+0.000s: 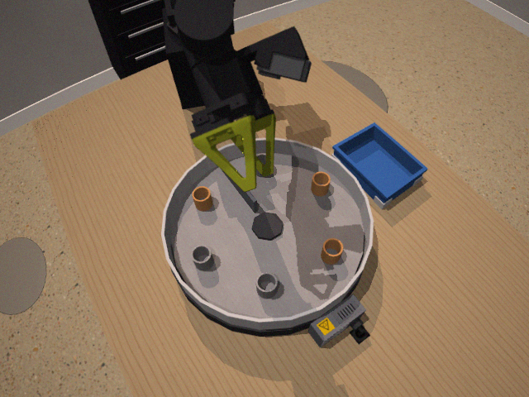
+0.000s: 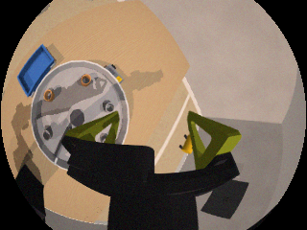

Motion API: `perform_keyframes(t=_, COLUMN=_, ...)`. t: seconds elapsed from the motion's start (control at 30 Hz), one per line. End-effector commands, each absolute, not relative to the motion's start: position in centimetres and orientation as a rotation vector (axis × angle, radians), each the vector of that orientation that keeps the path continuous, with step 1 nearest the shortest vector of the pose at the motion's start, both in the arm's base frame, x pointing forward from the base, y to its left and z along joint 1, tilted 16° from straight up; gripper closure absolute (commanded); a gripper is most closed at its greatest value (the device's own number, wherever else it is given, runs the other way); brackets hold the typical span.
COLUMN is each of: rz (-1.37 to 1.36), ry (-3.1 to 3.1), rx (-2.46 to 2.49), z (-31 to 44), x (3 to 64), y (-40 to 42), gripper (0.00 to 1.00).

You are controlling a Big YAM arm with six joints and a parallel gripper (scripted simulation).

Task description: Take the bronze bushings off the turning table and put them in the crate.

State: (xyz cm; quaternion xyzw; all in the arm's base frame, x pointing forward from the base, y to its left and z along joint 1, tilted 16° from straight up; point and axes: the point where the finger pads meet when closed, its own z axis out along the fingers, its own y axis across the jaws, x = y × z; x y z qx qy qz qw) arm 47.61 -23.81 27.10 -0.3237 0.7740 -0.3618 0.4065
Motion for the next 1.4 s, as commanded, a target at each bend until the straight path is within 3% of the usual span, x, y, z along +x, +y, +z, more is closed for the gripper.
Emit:
perform_keyframes(t=0.0, rz=-0.920, ry=1.942, rx=-0.814, z=27.7, x=47.7, y=-23.8, gripper=0.00)
perform_keyframes(t=0.57, rz=-0.933, ry=1.918, rx=-0.801, z=29.3, x=48.1, y=-23.9, gripper=0.00)
perform_keyframes(t=0.8, rz=-0.699, ry=2.213, rx=-0.820, z=19.9, x=45.0, y=-19.9, gripper=0.00)
perform_keyframes(t=1.03, rz=-0.467, ry=2.558, rx=-0.847, z=12.6, x=37.9, y=-14.7, gripper=0.00)
perform_keyframes(t=1.23, rz=-0.336, ry=2.778, rx=-0.885, z=8.9, x=32.5, y=-12.0, gripper=0.00)
perform_keyframes(t=1.37, rz=-0.336, ry=2.788, rx=-0.865, z=9.1, x=32.8, y=-12.6, gripper=0.00)
